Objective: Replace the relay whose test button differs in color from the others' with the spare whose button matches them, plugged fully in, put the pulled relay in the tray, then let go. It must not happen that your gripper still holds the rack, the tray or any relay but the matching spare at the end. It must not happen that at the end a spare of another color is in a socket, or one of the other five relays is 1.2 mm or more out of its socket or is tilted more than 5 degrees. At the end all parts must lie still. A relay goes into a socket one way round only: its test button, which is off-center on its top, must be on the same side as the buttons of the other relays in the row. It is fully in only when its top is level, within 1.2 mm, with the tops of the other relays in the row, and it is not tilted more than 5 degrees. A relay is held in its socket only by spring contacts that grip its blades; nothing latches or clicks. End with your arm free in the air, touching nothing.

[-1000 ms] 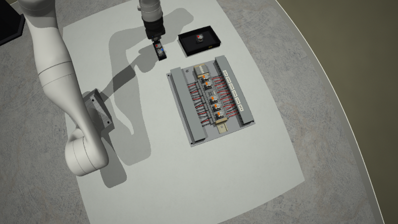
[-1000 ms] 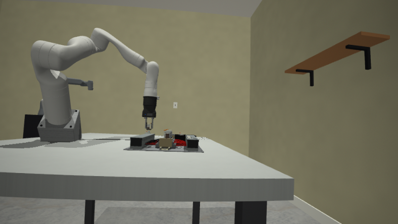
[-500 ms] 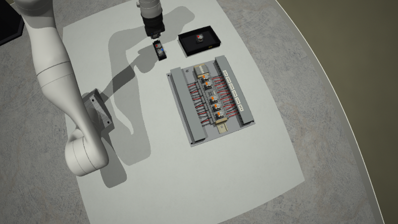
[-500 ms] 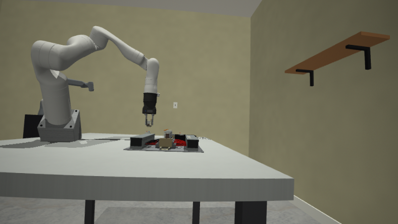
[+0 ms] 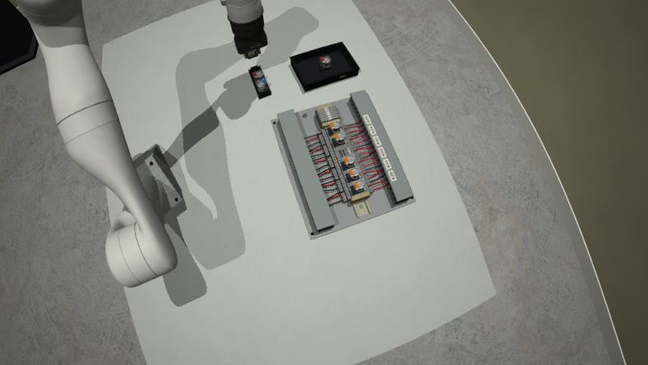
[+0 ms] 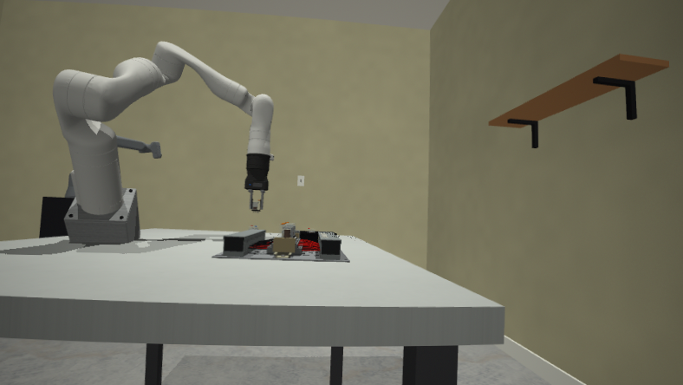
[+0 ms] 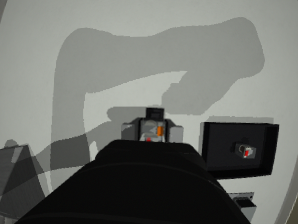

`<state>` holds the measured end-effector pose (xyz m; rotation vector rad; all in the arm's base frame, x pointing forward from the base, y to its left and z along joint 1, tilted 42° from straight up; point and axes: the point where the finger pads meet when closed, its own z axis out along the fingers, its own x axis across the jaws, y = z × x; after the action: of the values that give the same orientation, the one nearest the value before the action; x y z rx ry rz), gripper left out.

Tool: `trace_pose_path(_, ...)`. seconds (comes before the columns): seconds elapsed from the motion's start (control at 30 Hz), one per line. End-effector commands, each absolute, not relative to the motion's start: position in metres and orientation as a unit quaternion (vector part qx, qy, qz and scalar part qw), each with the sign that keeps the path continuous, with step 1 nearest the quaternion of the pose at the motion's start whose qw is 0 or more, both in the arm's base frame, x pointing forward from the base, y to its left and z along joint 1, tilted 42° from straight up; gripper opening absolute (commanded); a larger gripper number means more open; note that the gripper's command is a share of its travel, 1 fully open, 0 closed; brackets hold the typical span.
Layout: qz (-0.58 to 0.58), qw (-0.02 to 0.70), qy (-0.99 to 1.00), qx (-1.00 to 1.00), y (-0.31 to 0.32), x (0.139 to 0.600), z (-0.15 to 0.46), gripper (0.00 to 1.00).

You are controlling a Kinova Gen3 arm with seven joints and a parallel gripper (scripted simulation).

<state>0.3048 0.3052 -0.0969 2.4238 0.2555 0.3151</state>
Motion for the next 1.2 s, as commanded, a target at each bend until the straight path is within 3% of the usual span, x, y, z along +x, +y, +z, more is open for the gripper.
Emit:
trace_pose_path(0.0,0.121,0.333,0.099,0.93,0.3089,0.3038,-0.0949,0.0)
trace_pose_path(1.17,0.121,0.332,0.1,0.93,0.31,0.3035,-0.0951,0.0)
